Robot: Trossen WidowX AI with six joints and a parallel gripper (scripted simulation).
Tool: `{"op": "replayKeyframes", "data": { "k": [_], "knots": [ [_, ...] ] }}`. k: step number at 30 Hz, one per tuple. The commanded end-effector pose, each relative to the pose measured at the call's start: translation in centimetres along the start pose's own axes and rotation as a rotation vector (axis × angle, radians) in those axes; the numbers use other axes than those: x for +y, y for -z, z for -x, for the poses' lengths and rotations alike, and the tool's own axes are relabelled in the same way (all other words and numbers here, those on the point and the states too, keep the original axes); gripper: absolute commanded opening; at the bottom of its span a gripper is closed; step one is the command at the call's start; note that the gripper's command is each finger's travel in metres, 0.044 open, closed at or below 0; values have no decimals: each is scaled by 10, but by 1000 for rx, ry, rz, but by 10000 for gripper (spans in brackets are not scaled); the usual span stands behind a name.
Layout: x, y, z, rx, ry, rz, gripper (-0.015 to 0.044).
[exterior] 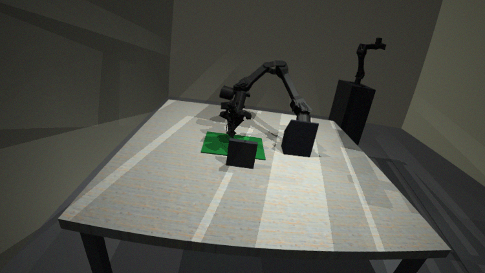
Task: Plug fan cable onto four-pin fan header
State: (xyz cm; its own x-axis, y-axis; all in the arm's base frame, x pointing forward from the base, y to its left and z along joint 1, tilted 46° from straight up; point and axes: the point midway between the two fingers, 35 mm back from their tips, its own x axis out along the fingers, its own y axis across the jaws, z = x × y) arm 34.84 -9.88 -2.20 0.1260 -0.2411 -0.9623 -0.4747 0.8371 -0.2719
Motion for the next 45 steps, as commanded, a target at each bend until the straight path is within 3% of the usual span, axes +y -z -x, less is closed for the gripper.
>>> {"op": "replayKeyframes", "data": {
  "k": [1, 45],
  "knots": [
    [1, 2, -1, -46, -14, 5, 0],
    [-10, 9, 10, -542, 25, 114, 0]
  ]
}}
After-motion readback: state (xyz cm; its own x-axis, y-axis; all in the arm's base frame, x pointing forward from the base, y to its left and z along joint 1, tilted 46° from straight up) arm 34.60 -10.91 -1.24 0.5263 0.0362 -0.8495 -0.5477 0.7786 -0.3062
